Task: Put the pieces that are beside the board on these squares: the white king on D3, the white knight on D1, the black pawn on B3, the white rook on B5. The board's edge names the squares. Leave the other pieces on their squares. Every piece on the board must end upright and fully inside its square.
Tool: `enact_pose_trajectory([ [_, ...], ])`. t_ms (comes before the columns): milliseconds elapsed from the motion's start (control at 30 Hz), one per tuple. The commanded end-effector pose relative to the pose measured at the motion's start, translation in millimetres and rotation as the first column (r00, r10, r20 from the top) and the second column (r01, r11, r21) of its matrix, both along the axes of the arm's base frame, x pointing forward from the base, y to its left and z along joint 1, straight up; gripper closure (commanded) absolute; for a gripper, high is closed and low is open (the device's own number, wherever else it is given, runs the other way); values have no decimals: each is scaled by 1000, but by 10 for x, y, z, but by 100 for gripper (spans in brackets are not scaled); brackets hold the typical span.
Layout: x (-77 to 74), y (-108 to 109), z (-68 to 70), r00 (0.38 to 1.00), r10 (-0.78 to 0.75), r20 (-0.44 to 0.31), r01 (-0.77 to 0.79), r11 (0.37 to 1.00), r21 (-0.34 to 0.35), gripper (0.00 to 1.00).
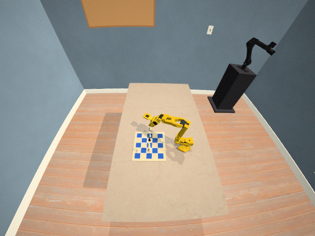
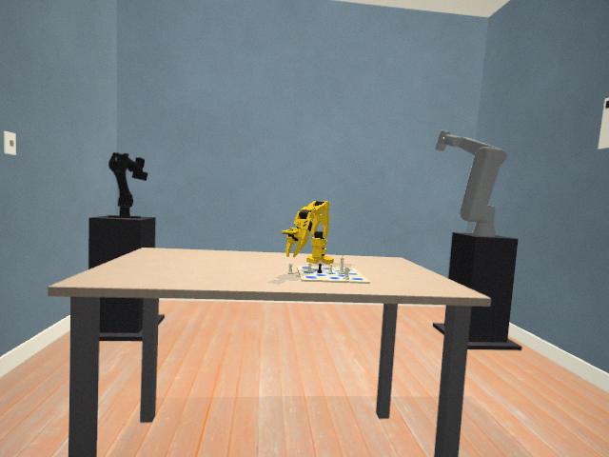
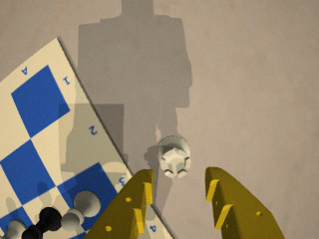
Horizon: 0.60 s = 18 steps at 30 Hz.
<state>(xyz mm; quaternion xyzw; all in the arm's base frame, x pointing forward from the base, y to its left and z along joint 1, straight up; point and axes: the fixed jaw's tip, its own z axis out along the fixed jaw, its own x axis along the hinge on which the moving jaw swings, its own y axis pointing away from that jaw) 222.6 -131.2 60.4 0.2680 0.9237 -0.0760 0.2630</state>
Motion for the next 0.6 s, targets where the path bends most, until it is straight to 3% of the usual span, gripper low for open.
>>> enact_pose_trajectory([
  [0,-7,-18,-139,1000,-9,-2,9,1000,4,88],
  [300,-3,-20,-370,1000,-9,-2,9,1000,4,88],
  [567,-2,-21,-450,1000,-9,-3,9,1000,4,88],
])
